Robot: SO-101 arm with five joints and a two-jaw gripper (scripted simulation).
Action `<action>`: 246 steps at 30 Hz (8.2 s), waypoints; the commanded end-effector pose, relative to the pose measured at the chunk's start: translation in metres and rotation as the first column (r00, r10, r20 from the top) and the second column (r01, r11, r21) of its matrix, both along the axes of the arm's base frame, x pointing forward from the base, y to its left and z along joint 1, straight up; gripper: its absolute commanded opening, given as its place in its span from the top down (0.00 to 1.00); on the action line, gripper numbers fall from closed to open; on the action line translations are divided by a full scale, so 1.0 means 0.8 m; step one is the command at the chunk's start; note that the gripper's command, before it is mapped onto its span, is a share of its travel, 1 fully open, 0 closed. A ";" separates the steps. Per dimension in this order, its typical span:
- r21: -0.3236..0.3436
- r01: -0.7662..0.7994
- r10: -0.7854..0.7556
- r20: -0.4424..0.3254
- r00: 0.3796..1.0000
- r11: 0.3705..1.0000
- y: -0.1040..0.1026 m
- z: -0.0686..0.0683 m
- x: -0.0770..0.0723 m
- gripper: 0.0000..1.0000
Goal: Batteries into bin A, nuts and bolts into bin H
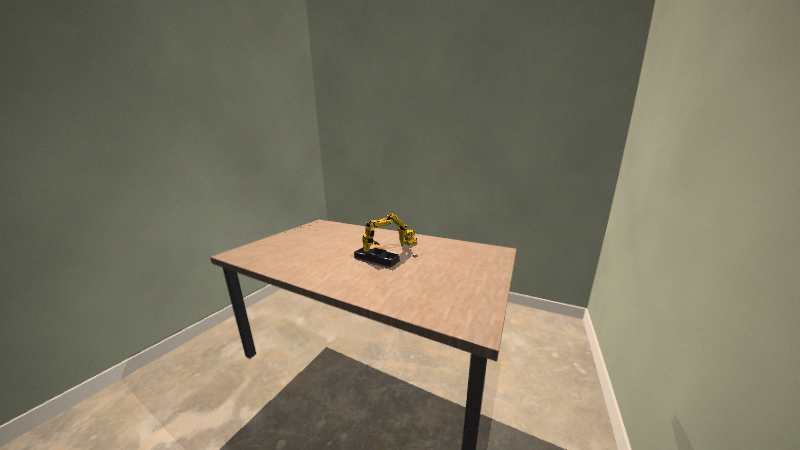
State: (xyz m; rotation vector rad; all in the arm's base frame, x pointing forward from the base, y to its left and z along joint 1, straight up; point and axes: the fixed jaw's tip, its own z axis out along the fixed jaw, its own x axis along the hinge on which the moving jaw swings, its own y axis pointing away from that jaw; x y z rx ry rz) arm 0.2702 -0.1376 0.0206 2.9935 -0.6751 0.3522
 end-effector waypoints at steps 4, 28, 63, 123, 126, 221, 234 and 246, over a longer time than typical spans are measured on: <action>-0.040 0.002 0.001 0.081 0.997 0.999 -0.008 0.026 0.008 1.00; -0.040 0.002 0.001 0.081 0.997 0.999 -0.008 0.026 0.008 0.86; -0.040 0.002 0.001 0.081 0.997 0.999 -0.003 0.077 -0.002 0.83; 0.019 0.163 -0.165 0.100 0.981 0.986 0.012 0.094 -0.010 0.83; 0.038 0.212 -0.215 0.103 0.971 0.977 0.015 0.096 -0.012 0.83; 0.244 0.431 -0.495 -0.423 -0.759 -0.869 0.168 0.130 -0.131 0.83; 0.226 0.377 -0.439 -0.432 -0.788 -0.898 0.170 0.128 -0.134 0.83; 0.224 0.372 -0.434 -0.433 -0.790 -0.901 0.170 0.128 -0.134 0.83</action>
